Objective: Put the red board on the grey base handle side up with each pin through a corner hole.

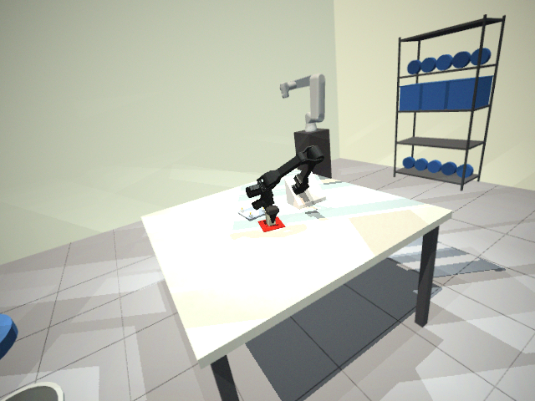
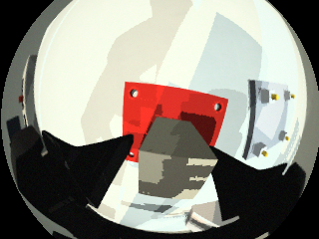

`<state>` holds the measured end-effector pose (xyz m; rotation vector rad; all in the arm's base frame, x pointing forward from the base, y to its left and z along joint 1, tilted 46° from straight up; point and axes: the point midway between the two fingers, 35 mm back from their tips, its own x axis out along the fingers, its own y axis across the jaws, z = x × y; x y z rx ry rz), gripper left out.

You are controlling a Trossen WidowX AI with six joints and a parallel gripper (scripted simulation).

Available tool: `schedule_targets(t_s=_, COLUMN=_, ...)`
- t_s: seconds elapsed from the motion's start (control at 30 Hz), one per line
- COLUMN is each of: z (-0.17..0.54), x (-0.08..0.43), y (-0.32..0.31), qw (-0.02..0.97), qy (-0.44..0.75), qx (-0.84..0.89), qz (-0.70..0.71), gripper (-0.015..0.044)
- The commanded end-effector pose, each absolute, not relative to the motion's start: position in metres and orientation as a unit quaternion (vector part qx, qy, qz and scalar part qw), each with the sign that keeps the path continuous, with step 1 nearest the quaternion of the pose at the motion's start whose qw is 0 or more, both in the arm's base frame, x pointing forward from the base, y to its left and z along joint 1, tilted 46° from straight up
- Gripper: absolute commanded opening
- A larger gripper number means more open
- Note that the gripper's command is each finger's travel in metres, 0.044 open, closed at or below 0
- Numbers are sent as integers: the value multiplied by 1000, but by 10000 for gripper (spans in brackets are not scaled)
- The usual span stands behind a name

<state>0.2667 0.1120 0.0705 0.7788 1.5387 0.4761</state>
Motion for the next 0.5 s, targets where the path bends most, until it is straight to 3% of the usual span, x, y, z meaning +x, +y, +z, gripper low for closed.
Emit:
schedule_targets(t_s=0.0, z=70, x=266, y=114, qw=623, qy=672, qx=342, qz=208, gripper=335)
schedule_targets(t_s=0.17, z=70, x=266, y=114, qw=623, qy=672, qx=342, qz=208, gripper=204)
schedule_targets(t_s=0.47, z=70, x=266, y=114, qw=623, qy=672, qx=342, qz=208, gripper=124)
